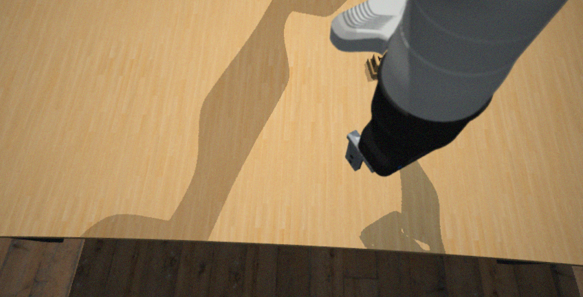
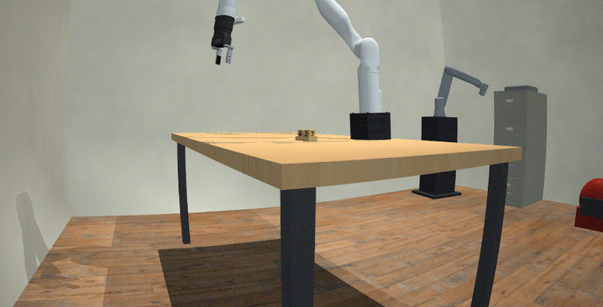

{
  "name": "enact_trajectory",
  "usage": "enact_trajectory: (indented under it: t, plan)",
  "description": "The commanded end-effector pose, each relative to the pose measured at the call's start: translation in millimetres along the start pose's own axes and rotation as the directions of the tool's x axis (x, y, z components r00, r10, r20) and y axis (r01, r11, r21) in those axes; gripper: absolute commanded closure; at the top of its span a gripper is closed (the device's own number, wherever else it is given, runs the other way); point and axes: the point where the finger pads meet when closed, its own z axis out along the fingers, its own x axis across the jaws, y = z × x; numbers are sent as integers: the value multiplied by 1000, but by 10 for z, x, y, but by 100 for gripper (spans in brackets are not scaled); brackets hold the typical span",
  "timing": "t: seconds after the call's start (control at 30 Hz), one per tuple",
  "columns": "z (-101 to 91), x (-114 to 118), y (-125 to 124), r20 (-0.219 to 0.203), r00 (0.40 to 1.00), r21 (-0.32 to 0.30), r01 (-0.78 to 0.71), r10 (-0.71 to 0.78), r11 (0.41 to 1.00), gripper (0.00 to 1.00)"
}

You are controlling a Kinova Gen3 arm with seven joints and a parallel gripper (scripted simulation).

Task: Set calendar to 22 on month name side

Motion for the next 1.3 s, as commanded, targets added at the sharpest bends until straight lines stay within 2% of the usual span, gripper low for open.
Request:
enact_trajectory:
  t: [0.0, 0.8, 1.1, 1.27]
  plan:
    - [-14, -3, 5, 2, 1000, -2, 0, 0, 1000, 0]
    - [21, 45, -3, 7, 1000, -2, -13, 13, 1000, 0]
    - [192, 251, -118, 10, 999, 12, -42, 42, 999, 0]
    - [392, 530, -291, 11, 997, 26, -79, 79, 997, 0]
